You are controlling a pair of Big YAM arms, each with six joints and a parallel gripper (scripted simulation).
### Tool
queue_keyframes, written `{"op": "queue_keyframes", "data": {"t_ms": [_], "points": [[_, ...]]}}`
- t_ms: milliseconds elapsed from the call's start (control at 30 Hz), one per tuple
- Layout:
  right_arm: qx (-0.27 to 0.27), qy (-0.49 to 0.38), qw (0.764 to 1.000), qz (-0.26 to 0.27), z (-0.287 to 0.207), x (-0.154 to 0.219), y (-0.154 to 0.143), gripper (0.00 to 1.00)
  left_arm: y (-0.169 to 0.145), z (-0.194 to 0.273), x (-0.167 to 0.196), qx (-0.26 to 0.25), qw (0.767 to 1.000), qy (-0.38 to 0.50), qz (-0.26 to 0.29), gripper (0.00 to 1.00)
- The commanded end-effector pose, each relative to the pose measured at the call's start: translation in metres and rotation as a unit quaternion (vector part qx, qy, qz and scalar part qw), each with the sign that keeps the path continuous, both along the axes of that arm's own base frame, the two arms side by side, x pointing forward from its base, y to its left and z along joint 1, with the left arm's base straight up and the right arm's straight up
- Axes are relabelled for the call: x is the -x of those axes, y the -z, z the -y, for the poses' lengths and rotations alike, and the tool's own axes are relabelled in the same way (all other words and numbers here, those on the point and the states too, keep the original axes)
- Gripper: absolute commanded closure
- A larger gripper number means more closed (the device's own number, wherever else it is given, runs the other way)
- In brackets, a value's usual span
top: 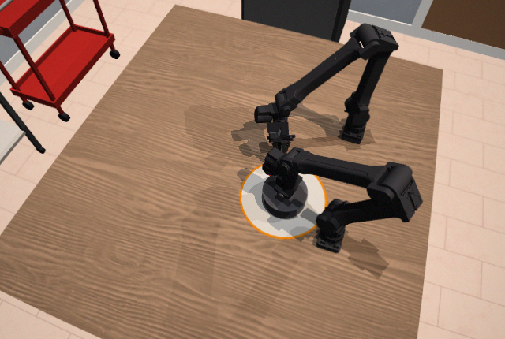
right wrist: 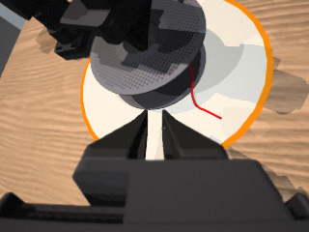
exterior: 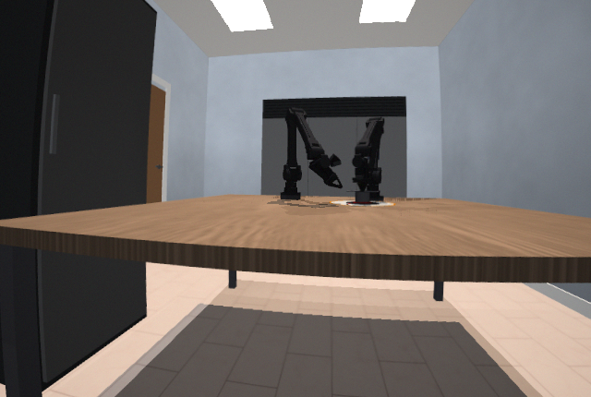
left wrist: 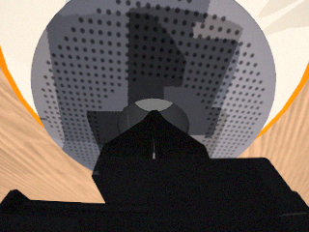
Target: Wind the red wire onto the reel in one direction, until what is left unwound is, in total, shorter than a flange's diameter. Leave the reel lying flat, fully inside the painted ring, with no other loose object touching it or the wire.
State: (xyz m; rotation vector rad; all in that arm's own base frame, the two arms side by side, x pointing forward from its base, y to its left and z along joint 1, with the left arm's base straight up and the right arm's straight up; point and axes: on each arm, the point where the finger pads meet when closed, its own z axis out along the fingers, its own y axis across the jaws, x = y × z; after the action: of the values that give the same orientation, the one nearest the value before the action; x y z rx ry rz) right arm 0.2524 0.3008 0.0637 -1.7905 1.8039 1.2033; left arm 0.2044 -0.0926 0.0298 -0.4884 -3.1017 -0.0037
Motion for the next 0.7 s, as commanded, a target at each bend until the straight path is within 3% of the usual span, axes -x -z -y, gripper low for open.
{"op": "queue_keyframes", "data": {"t_ms": [0,400,667], "points": [[-0.013,0.000,1.000,0.021,-0.011,-0.018,-0.025,0.85,-0.004,0.001,-0.006,0.001,1.000,0.003,0.001,1.00],[-0.010,0.005,1.000,0.026,-0.009,-0.016,-0.027,0.85,-0.004,0.001,-0.006,0.001,1.000,0.003,0.001,1.00],[0.005,0.034,0.998,0.061,0.004,0.000,-0.044,0.85,-0.004,0.001,-0.006,0.001,1.000,0.003,0.001,1.00]]}}
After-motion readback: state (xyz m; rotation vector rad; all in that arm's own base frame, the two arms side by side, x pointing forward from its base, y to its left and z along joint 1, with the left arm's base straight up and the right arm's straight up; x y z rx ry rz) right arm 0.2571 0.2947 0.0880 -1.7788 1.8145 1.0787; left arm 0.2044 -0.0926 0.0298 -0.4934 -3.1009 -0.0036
